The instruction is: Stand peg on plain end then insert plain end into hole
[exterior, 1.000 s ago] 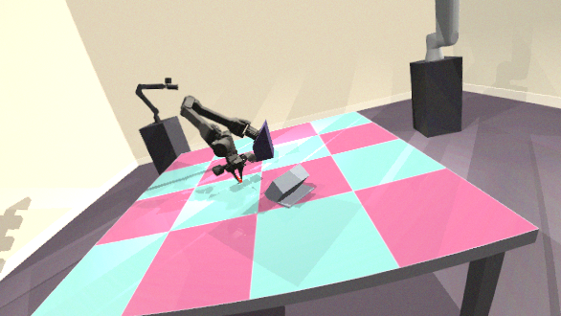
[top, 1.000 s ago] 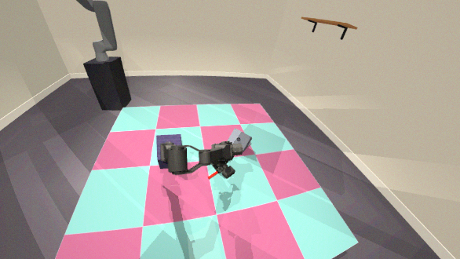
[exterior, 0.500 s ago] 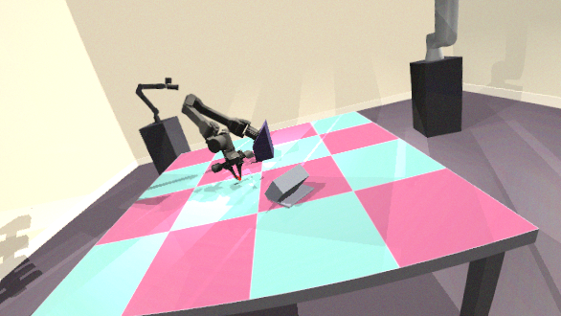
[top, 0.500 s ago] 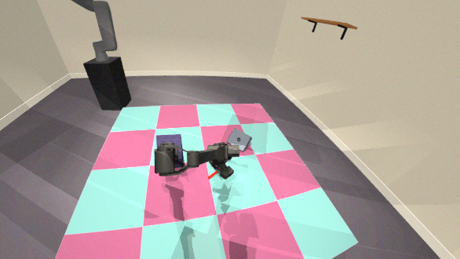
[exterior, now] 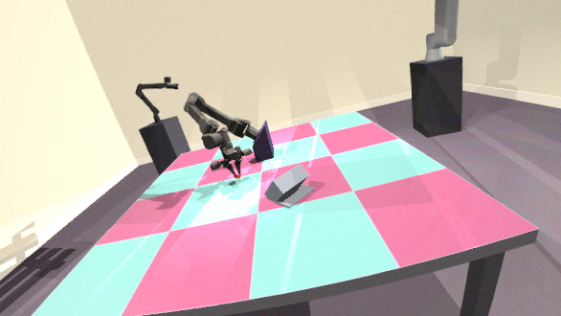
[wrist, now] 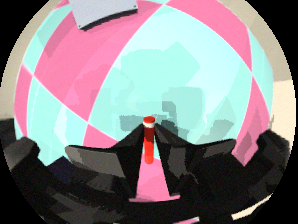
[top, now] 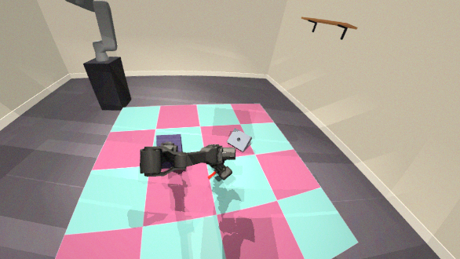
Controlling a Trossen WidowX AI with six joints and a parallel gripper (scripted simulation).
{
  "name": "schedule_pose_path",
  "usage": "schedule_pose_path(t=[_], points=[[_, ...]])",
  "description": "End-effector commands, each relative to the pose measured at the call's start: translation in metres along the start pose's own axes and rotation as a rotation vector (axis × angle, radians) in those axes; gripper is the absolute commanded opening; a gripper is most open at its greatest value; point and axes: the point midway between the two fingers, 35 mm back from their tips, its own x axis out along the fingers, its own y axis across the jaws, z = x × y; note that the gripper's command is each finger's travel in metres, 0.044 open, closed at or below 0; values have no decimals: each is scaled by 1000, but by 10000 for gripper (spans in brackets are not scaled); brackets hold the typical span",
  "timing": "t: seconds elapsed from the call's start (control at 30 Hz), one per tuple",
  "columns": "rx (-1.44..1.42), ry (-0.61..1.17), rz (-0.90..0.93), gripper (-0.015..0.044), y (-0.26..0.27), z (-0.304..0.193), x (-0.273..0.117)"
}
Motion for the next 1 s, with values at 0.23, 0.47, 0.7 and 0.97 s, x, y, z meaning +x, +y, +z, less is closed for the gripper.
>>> schedule_pose_path(t=[0.23,0.47,0.7,0.97], points=[[-5,-99,1,49,1,-4,-6],[-5,-160,1,49,0,-6,-10],[-6,-220,1,49,0,-9,-14],[-7,-290,1,49,0,-13,-18]])
